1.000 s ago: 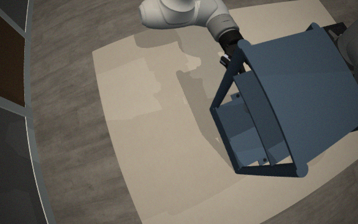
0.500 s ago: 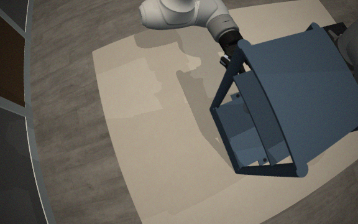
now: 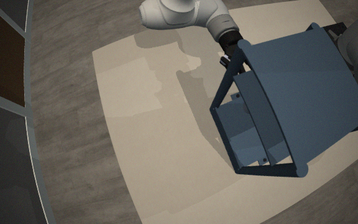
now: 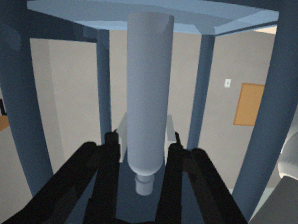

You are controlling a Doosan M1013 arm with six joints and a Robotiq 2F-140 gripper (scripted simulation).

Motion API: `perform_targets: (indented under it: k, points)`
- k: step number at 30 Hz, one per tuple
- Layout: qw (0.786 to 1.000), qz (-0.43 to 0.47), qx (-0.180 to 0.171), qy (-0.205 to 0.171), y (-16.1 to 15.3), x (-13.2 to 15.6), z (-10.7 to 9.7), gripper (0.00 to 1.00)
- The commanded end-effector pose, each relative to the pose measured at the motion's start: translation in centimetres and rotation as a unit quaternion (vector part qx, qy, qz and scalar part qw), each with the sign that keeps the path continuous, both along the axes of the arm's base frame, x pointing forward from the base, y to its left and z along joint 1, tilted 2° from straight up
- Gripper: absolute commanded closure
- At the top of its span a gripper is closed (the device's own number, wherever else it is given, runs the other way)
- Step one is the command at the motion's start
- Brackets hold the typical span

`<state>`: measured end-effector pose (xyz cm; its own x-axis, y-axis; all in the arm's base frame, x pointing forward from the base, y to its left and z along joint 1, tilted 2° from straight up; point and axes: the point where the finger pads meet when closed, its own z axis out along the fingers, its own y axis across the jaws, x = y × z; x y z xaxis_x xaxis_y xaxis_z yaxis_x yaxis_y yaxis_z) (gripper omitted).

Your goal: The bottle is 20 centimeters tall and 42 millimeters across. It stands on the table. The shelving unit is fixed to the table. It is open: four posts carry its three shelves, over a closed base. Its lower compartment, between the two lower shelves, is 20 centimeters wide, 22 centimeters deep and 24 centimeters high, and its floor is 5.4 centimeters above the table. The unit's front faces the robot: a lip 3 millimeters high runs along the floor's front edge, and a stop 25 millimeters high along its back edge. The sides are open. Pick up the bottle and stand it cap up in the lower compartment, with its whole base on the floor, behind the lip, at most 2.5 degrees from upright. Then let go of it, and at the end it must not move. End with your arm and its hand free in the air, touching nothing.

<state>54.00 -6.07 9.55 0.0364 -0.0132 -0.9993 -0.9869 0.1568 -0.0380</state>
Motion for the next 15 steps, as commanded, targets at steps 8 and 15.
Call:
perform_targets:
  k: [8, 15]
  points:
    - [1.0, 0.001, -0.001, 0.001, 0.1, 0.04, -0.39, 0.93]
    - [1.0, 0.001, -0.001, 0.001, 0.1, 0.04, -0.39, 0.78]
